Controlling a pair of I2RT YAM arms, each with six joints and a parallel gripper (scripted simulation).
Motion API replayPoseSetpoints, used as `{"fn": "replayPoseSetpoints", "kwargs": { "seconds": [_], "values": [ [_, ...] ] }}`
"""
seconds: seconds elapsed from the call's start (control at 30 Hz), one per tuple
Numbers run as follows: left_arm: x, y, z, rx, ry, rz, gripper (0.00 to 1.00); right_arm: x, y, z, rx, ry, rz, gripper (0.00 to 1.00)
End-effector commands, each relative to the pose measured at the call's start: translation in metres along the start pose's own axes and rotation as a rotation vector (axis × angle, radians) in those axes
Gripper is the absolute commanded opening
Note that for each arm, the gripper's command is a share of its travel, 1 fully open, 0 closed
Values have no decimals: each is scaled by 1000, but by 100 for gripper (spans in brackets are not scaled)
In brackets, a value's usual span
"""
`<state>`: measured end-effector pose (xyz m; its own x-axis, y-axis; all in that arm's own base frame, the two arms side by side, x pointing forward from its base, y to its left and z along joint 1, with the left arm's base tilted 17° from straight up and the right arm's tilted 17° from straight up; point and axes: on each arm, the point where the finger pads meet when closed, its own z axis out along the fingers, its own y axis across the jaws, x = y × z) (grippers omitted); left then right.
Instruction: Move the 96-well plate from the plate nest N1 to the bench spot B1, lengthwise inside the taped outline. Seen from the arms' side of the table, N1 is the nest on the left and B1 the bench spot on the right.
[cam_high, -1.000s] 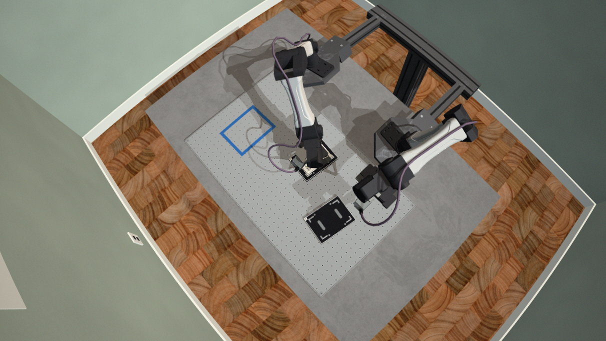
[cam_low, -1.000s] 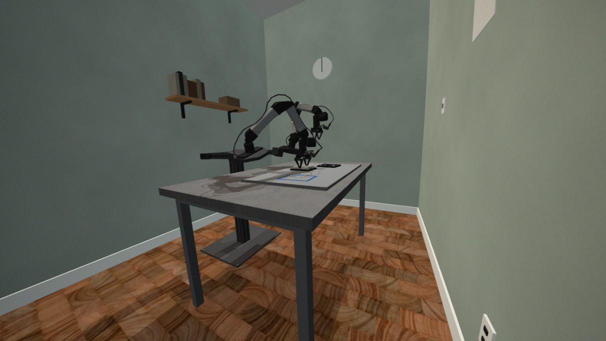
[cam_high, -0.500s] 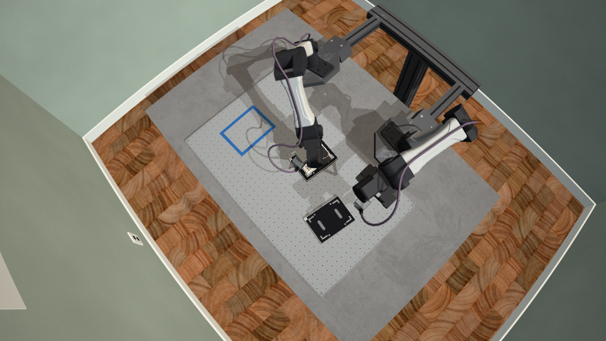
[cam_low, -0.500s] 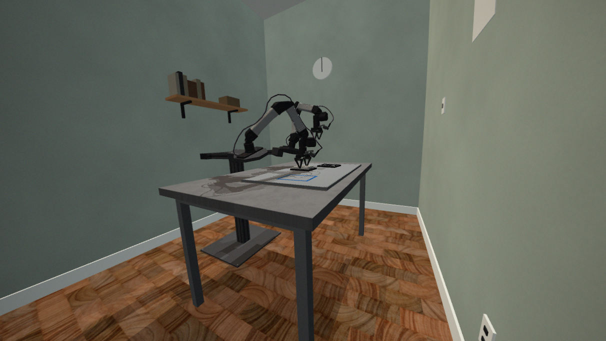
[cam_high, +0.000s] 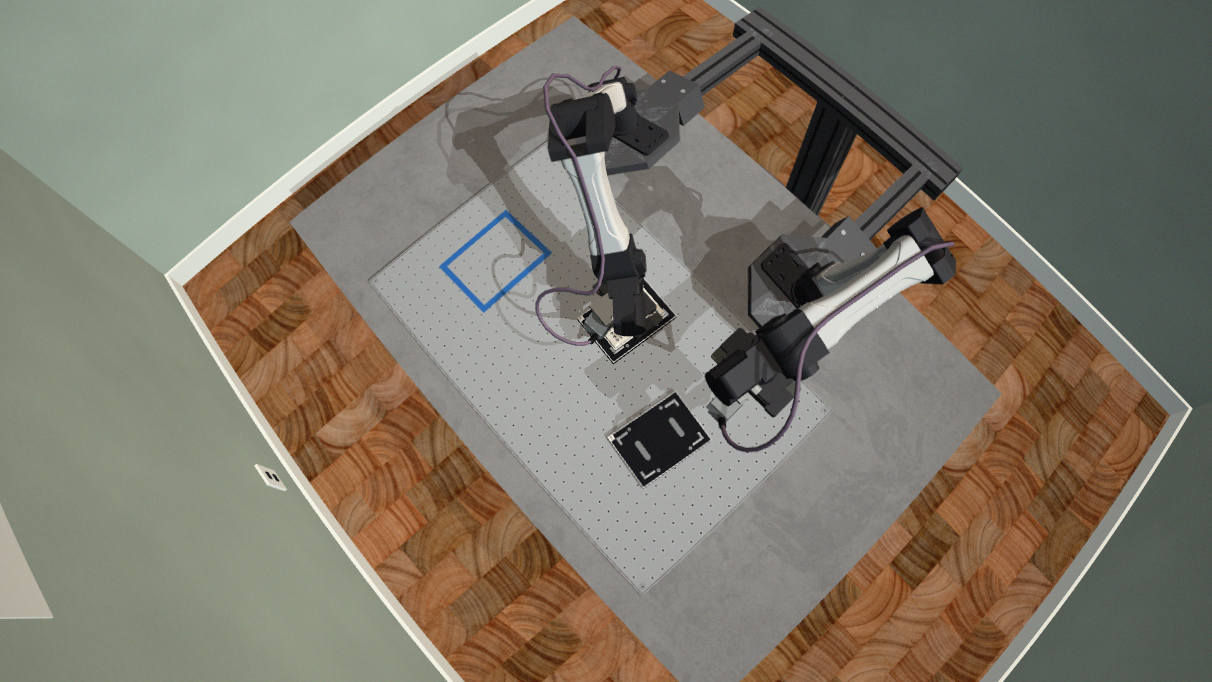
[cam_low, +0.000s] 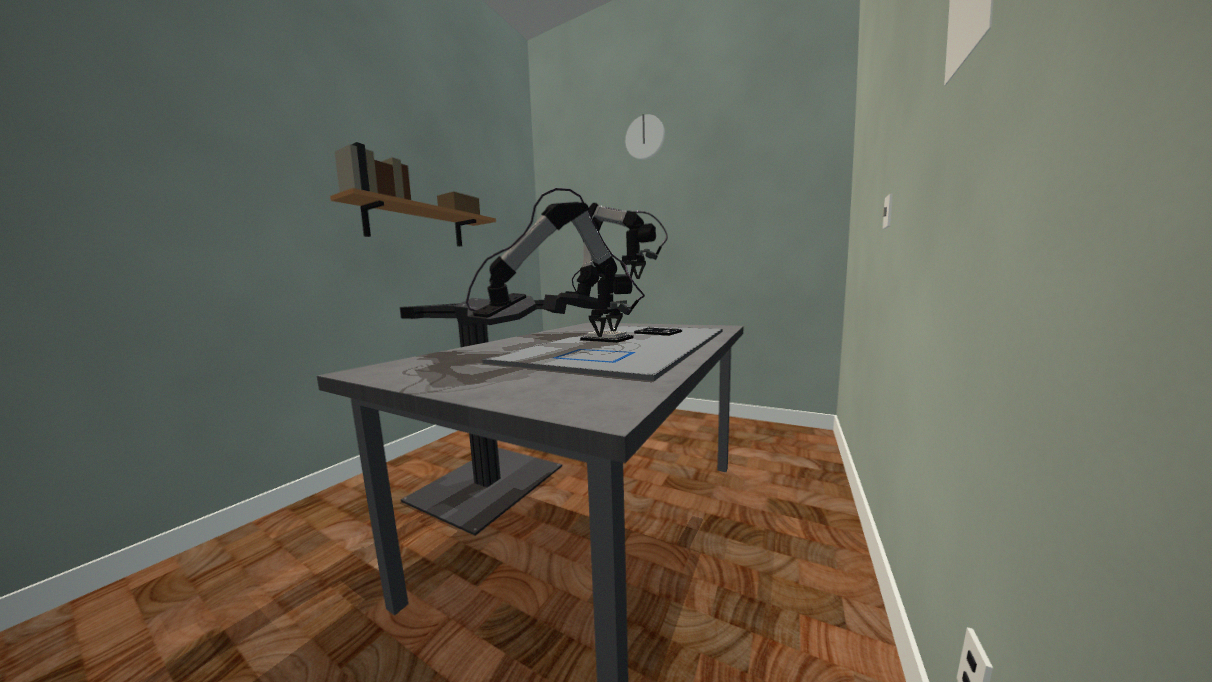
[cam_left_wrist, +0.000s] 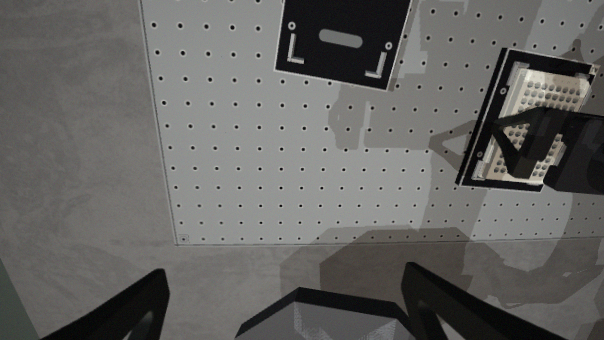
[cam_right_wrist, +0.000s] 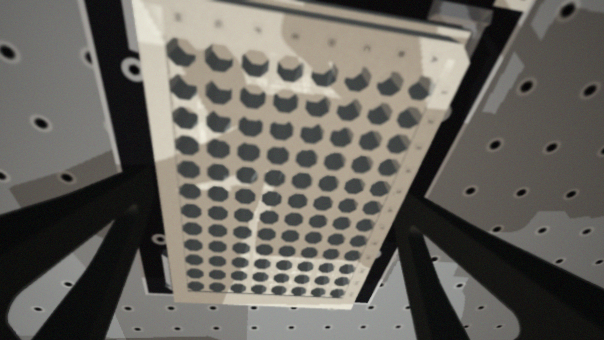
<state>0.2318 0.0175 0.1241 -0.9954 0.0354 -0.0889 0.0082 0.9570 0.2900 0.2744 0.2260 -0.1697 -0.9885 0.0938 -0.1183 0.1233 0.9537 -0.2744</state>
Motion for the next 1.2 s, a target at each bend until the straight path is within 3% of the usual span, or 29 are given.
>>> {"fn": "replayPoseSetpoints", "kwargs": {
  "seconds": [0.0, 1.17],
  "values": [
    [1, 0, -1, 1, 4, 10, 100, 3, -10, 15, 26, 15, 3, 100],
    [1, 0, -1, 1, 4, 10, 100, 4, -6, 13, 19, 10, 2, 100]
  ]
}}
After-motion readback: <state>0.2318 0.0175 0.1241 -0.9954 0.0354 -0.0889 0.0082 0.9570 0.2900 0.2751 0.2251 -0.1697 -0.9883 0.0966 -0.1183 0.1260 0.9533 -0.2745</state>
